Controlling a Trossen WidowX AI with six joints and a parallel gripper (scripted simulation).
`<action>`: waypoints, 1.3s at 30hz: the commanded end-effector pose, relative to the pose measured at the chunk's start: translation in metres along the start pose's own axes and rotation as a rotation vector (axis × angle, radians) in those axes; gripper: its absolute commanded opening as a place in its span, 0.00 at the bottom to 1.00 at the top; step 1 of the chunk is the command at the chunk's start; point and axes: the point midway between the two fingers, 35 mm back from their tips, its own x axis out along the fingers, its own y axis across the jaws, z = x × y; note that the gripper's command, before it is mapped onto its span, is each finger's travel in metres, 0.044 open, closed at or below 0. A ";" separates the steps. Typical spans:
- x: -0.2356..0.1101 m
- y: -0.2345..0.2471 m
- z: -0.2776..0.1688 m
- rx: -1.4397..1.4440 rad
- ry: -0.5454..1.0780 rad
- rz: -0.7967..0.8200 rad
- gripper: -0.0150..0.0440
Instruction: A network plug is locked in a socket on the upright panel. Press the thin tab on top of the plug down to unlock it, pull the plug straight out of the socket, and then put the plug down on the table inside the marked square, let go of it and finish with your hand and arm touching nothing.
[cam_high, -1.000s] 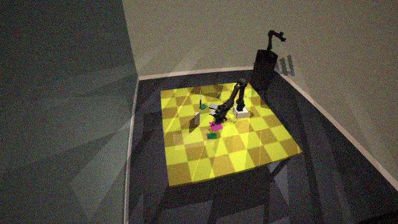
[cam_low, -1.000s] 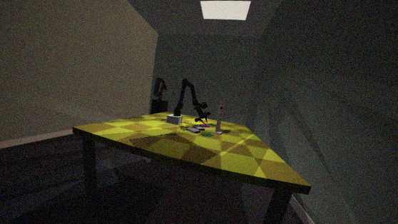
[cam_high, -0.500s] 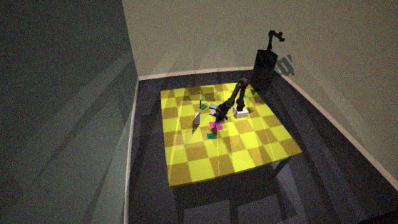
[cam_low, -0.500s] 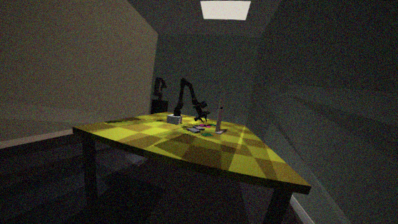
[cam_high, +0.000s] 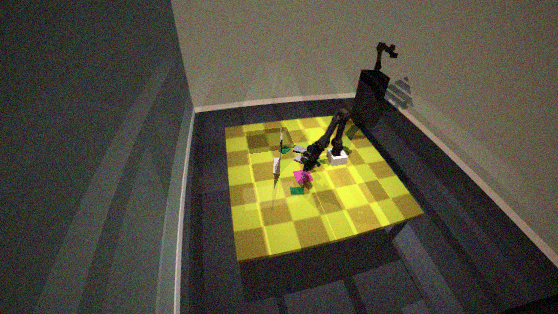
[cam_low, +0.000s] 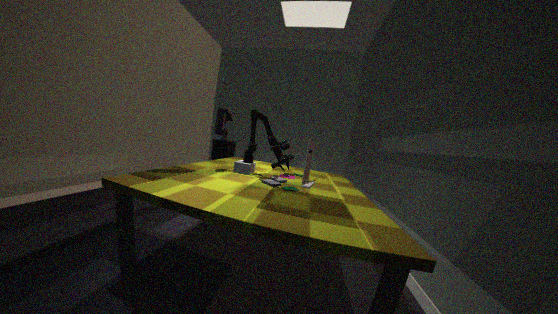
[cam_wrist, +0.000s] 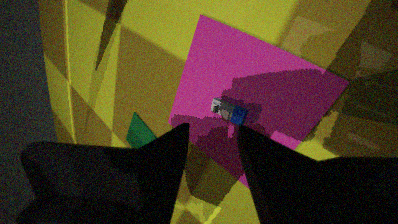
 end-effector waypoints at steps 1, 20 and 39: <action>-0.005 0.007 0.000 0.001 0.000 0.011 0.52; -0.025 0.023 0.000 0.001 -0.001 0.012 0.52; -0.049 0.036 0.000 0.002 -0.001 0.011 0.52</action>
